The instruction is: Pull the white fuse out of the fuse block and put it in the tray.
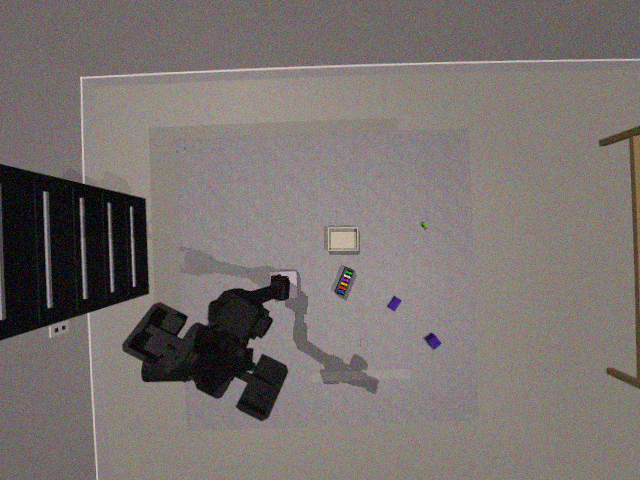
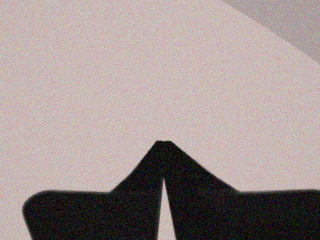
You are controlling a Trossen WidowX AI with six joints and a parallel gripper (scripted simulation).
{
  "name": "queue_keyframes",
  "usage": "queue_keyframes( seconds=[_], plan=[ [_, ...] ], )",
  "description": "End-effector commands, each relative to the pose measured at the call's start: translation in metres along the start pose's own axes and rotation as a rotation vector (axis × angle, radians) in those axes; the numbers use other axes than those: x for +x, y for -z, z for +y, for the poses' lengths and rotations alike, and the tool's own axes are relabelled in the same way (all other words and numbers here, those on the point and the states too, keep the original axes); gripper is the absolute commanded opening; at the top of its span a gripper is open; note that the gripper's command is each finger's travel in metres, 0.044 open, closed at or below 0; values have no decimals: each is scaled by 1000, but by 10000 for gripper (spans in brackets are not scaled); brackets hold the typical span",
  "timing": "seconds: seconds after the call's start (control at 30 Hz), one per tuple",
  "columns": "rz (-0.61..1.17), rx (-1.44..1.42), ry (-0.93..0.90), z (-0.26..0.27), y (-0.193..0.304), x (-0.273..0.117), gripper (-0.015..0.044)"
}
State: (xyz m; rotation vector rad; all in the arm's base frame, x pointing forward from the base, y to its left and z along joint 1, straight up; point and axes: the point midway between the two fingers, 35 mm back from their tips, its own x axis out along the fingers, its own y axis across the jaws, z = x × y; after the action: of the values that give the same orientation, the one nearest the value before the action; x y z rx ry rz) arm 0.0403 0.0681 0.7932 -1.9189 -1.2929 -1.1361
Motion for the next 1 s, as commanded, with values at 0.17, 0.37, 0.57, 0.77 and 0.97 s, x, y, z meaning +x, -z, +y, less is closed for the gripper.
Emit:
queue_keyframes(
  seconds=[0.17,0.37,0.57,0.77,0.97],
  plan=[
    [-31,123,-89,36,-17,-2,62],
    [-65,379,-264,101,-51,-14,62],
    [-62,661,-433,156,-87,-30,62],
    [-47,903,-625,201,-129,-57,62],
    [21,1130,-837,249,-170,-90,62]
  ],
)
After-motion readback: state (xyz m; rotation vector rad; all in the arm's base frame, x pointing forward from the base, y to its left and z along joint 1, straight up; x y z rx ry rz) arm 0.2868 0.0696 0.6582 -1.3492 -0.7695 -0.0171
